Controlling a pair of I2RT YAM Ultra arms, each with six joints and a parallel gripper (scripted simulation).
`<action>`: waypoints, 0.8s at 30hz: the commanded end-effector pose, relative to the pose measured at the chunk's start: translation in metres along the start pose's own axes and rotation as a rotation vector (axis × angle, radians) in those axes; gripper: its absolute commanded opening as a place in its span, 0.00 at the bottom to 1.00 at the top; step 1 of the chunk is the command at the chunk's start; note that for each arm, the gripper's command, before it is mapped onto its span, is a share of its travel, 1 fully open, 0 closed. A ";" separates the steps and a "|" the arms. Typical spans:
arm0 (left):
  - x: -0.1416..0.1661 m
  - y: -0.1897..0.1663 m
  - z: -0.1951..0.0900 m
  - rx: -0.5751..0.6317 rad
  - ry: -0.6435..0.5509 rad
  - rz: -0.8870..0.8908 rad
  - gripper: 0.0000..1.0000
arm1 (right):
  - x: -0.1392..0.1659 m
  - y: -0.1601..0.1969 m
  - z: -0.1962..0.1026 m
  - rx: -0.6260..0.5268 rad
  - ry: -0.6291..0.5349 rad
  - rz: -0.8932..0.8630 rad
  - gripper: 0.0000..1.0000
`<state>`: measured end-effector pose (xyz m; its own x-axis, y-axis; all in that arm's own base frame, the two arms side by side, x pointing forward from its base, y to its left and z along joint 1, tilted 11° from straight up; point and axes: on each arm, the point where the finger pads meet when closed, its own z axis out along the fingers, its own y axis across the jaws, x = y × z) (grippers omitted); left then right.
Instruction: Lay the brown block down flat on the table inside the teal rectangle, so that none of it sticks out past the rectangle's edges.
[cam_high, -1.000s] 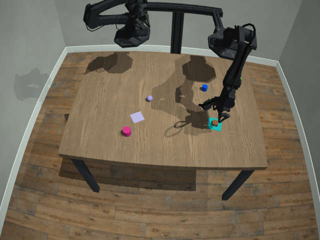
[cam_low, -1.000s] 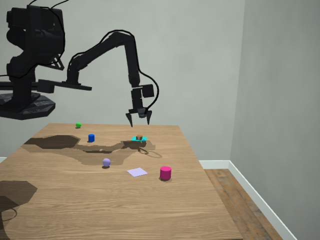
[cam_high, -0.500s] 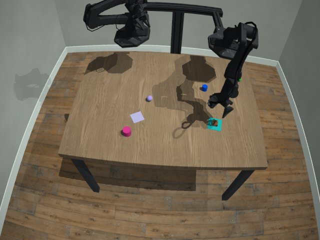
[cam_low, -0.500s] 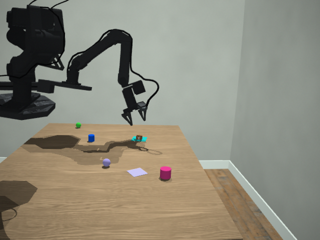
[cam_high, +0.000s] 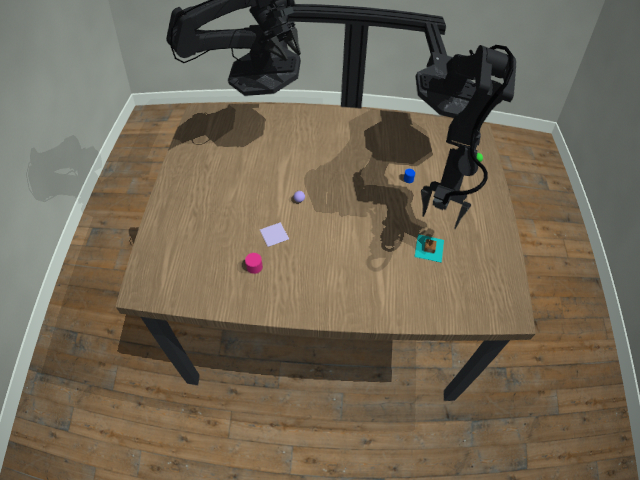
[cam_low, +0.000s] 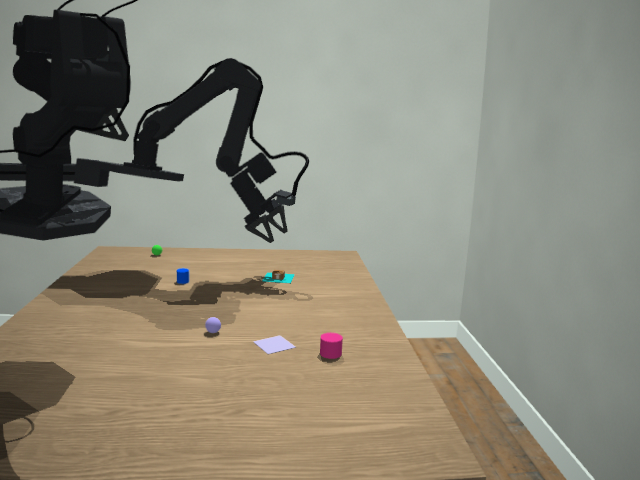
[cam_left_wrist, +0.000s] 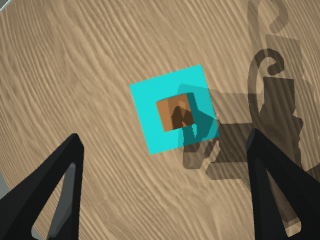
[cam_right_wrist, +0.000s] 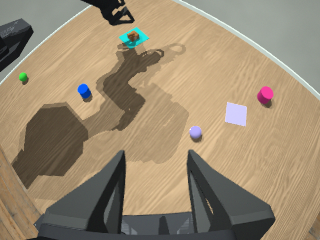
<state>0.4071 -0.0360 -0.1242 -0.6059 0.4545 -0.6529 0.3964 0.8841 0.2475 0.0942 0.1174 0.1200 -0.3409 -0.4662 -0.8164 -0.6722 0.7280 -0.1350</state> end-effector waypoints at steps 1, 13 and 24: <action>-0.012 0.003 -0.004 -0.099 -0.125 -0.169 1.00 | -0.002 0.000 0.000 0.014 -0.015 -0.017 0.46; 0.008 -0.013 -0.009 -0.123 -0.128 -0.301 1.00 | -0.002 0.000 0.000 0.014 -0.015 -0.017 0.46; 0.002 -0.008 -0.009 -0.130 -0.144 -0.302 1.00 | -0.002 0.000 0.000 0.014 -0.015 -0.017 0.46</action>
<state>0.3957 -0.0404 -0.1241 -0.5884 0.1685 -0.7908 0.1271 0.9852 0.1154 0.0942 0.1174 0.1200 -0.3409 -0.4662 -0.8164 -0.6722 0.7280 -0.1350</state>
